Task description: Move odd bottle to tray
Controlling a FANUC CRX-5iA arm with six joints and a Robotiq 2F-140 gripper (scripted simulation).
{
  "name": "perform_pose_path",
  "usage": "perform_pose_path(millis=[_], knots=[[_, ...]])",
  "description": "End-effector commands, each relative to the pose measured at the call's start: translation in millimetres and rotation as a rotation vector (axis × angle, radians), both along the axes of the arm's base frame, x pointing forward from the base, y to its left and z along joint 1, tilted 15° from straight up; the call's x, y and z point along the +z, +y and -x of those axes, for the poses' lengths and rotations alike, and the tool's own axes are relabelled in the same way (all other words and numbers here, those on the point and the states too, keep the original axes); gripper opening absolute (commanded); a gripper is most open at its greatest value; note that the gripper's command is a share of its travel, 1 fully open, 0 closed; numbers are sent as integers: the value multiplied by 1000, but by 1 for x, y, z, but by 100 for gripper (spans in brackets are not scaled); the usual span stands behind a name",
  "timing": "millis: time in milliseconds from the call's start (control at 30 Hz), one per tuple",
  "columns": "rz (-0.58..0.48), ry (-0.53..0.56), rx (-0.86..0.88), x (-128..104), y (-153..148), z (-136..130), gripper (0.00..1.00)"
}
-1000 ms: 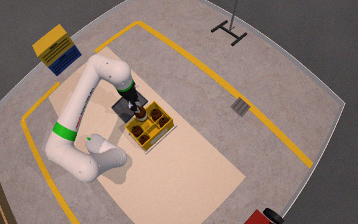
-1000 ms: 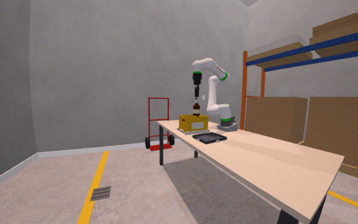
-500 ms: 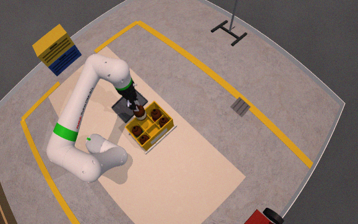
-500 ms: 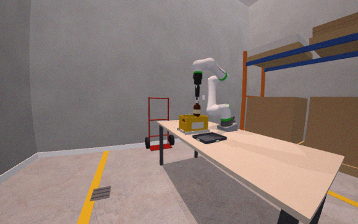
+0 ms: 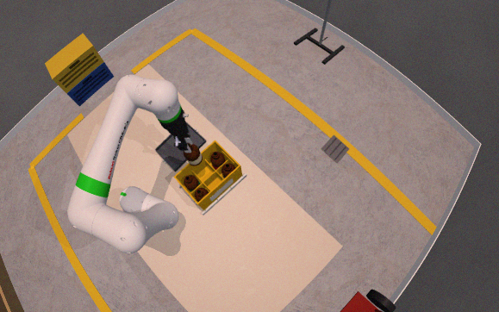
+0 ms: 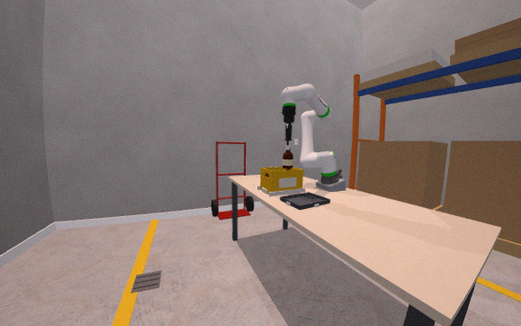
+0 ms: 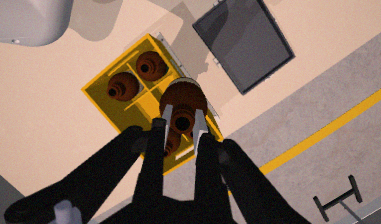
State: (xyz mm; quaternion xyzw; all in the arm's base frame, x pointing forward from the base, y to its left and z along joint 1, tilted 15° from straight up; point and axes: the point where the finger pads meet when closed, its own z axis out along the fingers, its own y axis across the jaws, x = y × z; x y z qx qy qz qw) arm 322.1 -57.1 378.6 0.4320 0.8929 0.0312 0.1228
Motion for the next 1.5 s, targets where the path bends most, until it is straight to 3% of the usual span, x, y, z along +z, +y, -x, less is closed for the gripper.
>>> perform_pose_path(millis=[0, 1467], knots=[[1, -2, 0, 1, 5, -1, 10], [1, -2, 0, -1, 79, -10, 10]])
